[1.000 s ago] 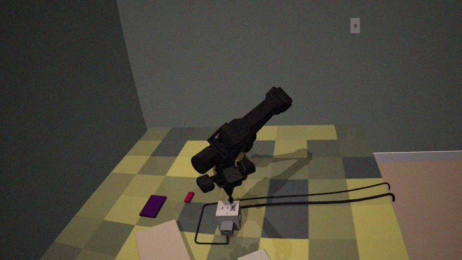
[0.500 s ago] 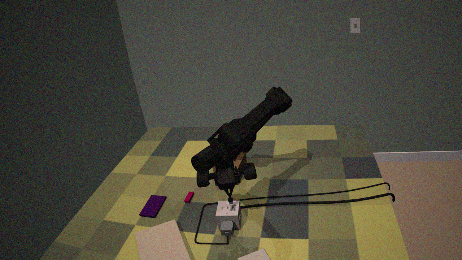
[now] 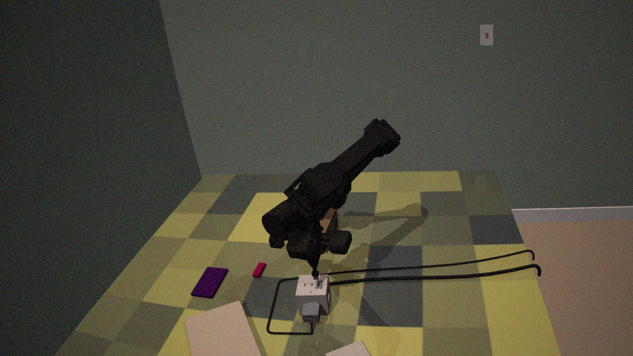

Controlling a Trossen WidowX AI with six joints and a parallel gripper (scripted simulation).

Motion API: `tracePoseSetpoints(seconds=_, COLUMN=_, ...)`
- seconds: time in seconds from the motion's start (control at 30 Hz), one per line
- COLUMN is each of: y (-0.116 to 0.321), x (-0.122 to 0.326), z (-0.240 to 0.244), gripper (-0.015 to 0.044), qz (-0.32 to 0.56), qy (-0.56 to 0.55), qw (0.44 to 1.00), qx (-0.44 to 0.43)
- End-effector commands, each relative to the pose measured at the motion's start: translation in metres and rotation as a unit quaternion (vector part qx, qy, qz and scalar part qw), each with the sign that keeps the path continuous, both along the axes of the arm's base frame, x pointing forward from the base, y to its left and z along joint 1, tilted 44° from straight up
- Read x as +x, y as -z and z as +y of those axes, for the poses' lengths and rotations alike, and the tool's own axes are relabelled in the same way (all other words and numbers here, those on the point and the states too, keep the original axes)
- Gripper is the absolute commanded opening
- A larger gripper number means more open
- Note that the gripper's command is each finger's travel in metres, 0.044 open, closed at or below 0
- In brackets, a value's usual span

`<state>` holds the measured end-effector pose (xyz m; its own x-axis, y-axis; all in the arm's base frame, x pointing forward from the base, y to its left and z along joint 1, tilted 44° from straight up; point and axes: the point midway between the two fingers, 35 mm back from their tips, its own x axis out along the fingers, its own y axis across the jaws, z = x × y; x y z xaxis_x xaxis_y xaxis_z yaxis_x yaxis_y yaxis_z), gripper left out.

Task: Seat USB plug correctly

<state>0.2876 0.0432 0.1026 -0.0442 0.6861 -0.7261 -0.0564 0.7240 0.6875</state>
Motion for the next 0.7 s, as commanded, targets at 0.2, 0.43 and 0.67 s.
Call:
tracePoseSetpoints(seconds=0.2, y=0.0001, x=0.0002, z=-0.0001, gripper=0.0000, qz=0.086, qy=0.092, qw=0.992, qx=-0.006)
tracePoseSetpoints(seconds=0.43, y=0.0001, x=0.0002, z=-0.0001, gripper=0.0000, qz=0.148, qy=0.157, qw=0.976, qx=-0.010)
tracePoseSetpoints(seconds=0.67, y=0.0001, x=0.0002, z=-0.0001, gripper=0.0000, qz=0.208, qy=0.221, qw=0.953, qx=-0.014)
